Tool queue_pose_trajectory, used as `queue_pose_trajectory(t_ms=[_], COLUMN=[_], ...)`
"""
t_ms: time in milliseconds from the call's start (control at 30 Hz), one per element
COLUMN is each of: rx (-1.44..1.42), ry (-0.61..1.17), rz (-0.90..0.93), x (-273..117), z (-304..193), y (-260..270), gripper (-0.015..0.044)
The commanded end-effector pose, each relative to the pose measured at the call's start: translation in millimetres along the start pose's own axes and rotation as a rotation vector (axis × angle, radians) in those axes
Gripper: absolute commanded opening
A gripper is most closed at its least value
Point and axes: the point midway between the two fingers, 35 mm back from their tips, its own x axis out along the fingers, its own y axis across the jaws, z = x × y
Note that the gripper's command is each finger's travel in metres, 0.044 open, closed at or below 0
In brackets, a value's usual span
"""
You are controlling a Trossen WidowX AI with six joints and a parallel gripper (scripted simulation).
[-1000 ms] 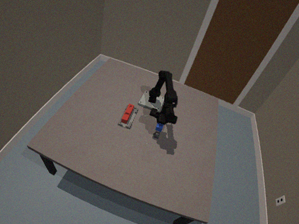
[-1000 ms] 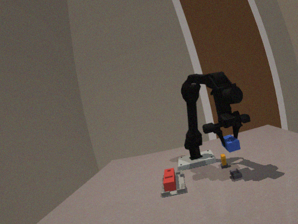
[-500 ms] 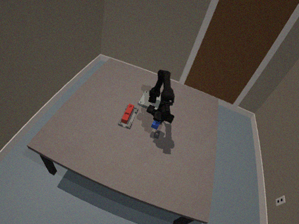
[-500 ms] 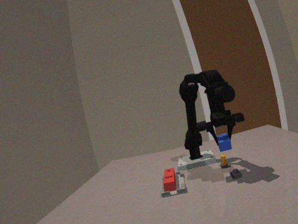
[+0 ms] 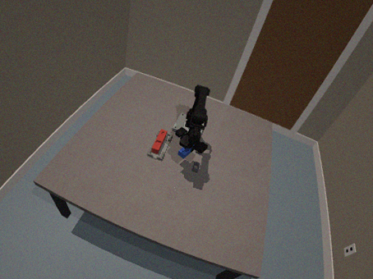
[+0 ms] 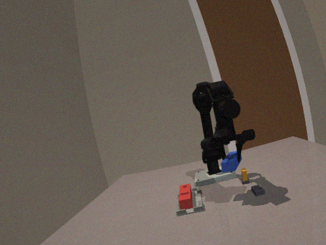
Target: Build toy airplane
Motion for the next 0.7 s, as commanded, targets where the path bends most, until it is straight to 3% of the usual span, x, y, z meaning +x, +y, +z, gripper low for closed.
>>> queue_pose_trajectory(t_ms=[0,667], rx=[0.059,0.408], ry=[-0.008,-0.012], rz=[0.000,-0.006], x=[0,10], z=[4,20], y=[-10,-73], gripper=[0.0000,0.0000])
